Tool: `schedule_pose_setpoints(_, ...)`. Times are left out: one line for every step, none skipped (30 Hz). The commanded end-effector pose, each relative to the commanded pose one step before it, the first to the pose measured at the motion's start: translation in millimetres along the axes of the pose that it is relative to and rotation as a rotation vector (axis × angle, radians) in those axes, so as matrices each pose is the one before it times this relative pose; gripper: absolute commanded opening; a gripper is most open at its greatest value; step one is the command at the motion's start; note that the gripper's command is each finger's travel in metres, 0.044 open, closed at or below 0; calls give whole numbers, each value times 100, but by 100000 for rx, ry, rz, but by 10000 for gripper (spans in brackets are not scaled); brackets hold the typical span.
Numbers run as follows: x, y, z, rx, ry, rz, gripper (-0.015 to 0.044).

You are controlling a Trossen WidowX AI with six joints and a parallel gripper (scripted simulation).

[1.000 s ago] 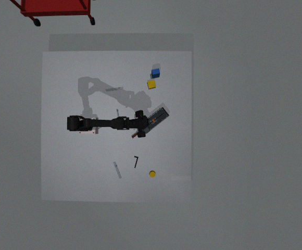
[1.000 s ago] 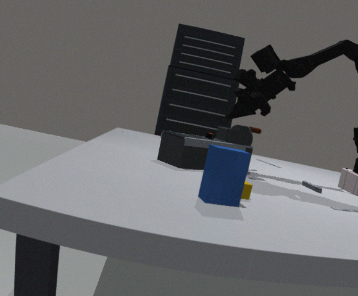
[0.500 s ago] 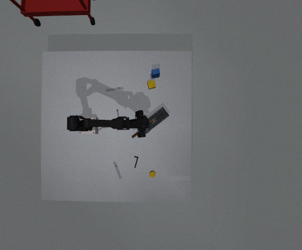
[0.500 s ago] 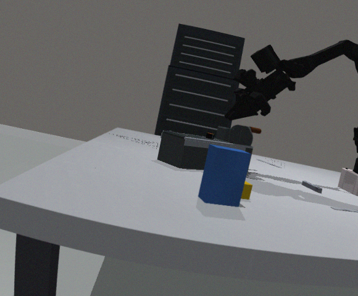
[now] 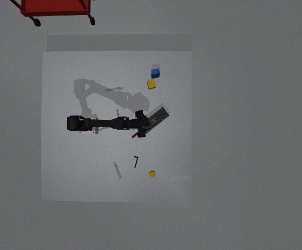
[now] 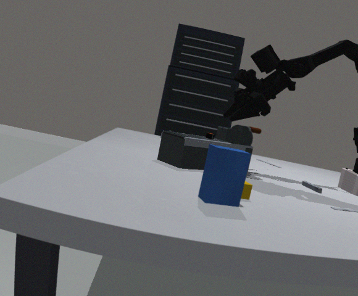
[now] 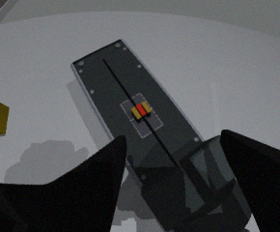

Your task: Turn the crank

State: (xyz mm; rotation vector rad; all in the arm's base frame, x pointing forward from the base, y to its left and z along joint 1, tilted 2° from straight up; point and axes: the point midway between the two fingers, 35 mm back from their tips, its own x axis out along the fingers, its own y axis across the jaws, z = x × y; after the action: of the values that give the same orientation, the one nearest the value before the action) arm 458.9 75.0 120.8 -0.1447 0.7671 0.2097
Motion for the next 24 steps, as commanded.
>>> schedule_pose_setpoints(-1, 2, 3, 0, -7, 13, 230)
schedule_pose_setpoints(0, 0, 0, 0, 0, 0, 204)
schedule_pose_setpoints(0, 0, 0, 0, 0, 0, 177)
schedule_pose_setpoints(0, 0, 0, 0, 0, 0, 151)
schedule_pose_setpoints(0, 0, 0, 0, 0, 0, 125)
schedule_pose_setpoints(0, 0, 0, 0, 0, 0, 99)
schedule_pose_setpoints(0, 0, 0, 0, 0, 0, 72)
schedule_pose_setpoints(0, 0, 0, 0, 0, 0, 46)
schedule_pose_setpoints(0, 0, 0, 0, 0, 0, 20)
schedule_pose_setpoints(0, 0, 0, 0, 0, 0, 0)
schedule_pose_setpoints(0, 0, 0, 0, 0, 0, 0)
schedule_pose_setpoints(0, 0, 0, 0, 0, 0, 0)
schedule_pose_setpoints(0, 0, 0, 0, 0, 0, 0)
schedule_pose_setpoints(0, 0, 0, 0, 0, 0, 0)
schedule_pose_setpoints(0, 0, 0, 0, 0, 0, 0)
schedule_pose_setpoints(0, 0, 0, 0, 0, 0, 0)
schedule_pose_setpoints(0, 0, 0, 0, 0, 0, 0)
schedule_pose_setpoints(0, 0, 0, 0, 0, 0, 0)
schedule_pose_setpoints(0, 0, 0, 0, 0, 0, 0)
schedule_pose_setpoints(0, 0, 0, 0, 0, 0, 0)
schedule_pose_setpoints(0, 0, 0, 0, 0, 0, 0)
schedule_pose_setpoints(0, 0, 0, 0, 0, 0, 0)
schedule_pose_setpoints(0, 0, 0, 0, 0, 0, 0)
schedule_pose_setpoints(2, 7, -4, 14, 9, 45, 0)
